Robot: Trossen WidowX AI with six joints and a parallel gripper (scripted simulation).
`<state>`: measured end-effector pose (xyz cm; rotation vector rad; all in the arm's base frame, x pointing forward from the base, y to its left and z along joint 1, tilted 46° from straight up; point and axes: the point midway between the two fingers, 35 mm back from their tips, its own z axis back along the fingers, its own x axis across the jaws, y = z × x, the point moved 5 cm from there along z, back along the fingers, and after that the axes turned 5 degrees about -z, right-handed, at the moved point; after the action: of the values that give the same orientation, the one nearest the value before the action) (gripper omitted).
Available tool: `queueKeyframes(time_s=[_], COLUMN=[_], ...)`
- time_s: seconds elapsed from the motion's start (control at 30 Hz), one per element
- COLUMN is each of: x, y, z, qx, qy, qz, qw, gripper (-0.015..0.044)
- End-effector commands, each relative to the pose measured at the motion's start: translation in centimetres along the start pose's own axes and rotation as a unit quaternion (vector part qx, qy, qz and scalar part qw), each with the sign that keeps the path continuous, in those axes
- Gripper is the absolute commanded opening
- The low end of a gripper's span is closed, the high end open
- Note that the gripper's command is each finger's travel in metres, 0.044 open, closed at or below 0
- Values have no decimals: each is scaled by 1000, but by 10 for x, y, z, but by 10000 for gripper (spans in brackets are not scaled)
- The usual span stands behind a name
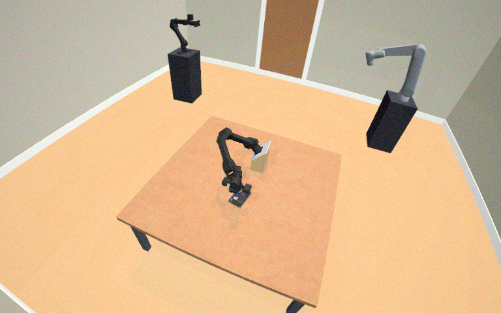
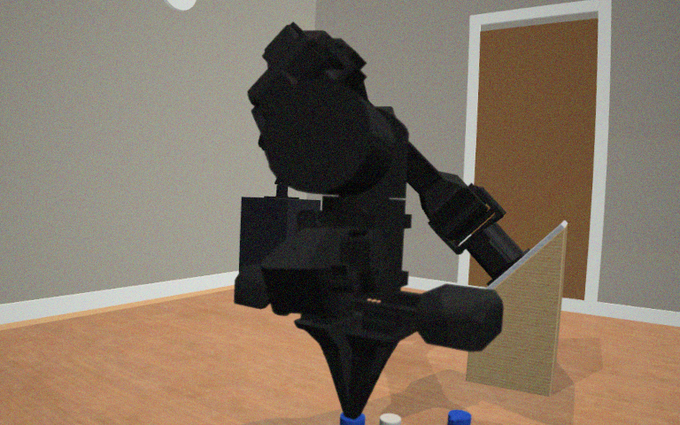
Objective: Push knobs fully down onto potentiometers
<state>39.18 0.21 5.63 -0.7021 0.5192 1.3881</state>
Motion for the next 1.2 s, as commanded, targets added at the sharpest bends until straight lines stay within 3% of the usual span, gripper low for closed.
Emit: queueKeyframes(time_s=[0.0, 1.17], x=[-2, -2], y=[0, 0], z=[-8, -17], qx=[3, 3], qy=[2, 2], qz=[-5, -5], qw=[1000, 1000], gripper=[0, 0])
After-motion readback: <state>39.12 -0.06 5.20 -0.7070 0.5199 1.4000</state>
